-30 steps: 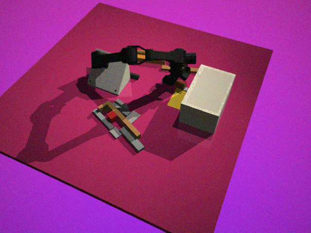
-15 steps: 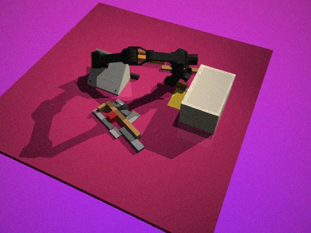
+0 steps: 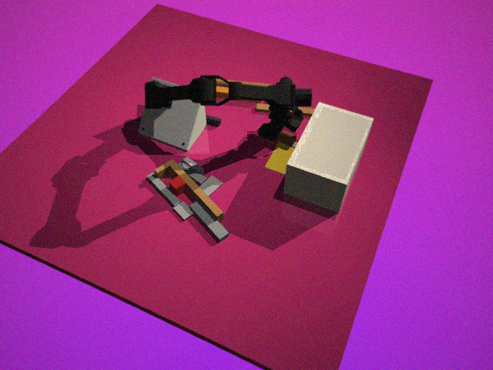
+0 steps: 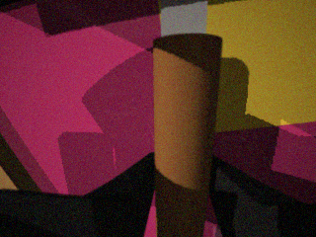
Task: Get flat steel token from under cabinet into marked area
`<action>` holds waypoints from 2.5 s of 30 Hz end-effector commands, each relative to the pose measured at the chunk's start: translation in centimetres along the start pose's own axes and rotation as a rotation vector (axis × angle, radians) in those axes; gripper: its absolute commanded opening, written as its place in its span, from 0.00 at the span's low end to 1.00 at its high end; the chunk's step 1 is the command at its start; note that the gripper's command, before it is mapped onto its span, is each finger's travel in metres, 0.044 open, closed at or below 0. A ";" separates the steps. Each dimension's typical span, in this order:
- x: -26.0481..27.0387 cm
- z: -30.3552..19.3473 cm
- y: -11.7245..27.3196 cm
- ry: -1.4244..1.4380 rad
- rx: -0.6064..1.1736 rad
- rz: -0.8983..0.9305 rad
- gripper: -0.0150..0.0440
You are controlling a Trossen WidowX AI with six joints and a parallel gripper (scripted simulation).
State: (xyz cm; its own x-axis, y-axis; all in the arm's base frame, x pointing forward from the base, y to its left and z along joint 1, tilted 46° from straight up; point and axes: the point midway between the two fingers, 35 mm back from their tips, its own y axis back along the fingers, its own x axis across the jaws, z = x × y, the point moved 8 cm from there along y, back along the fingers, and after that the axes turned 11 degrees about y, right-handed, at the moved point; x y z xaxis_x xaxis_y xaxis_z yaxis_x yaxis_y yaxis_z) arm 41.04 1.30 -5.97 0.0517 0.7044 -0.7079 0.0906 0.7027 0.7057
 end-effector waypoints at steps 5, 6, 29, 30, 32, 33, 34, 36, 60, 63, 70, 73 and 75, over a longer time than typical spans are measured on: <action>-1.1 -0.1 -0.1 -0.009 0.002 -0.004 0.25; -1.2 -0.1 -0.1 -0.009 0.002 -0.004 0.25; -3.2 -0.5 -0.1 -0.008 0.003 -0.005 0.25; -3.3 -0.6 -0.1 -0.008 0.003 -0.005 0.25; -3.5 -0.6 -0.1 -0.008 0.003 -0.005 0.25; -3.6 -0.6 -0.1 -0.008 0.003 -0.005 0.25; -3.6 -0.6 -0.1 -0.008 0.003 -0.005 0.25; -3.8 -0.7 -0.1 -0.008 0.003 -0.005 0.25; -5.8 -1.1 -0.1 -0.008 0.003 -0.006 0.25; -6.0 -1.1 -0.1 -0.008 0.003 -0.006 0.25; -6.0 -1.1 -0.1 -0.008 0.003 -0.006 0.25; -6.0 -1.1 -0.1 -0.008 0.003 -0.006 0.25; -6.0 -1.1 -0.1 -0.008 0.003 -0.006 0.25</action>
State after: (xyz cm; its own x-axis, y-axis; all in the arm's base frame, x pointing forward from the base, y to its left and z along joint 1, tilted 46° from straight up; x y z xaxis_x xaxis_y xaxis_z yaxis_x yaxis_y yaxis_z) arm 39.64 -2.60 -1.93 0.0492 0.7034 -0.7091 0.0919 0.7038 0.7045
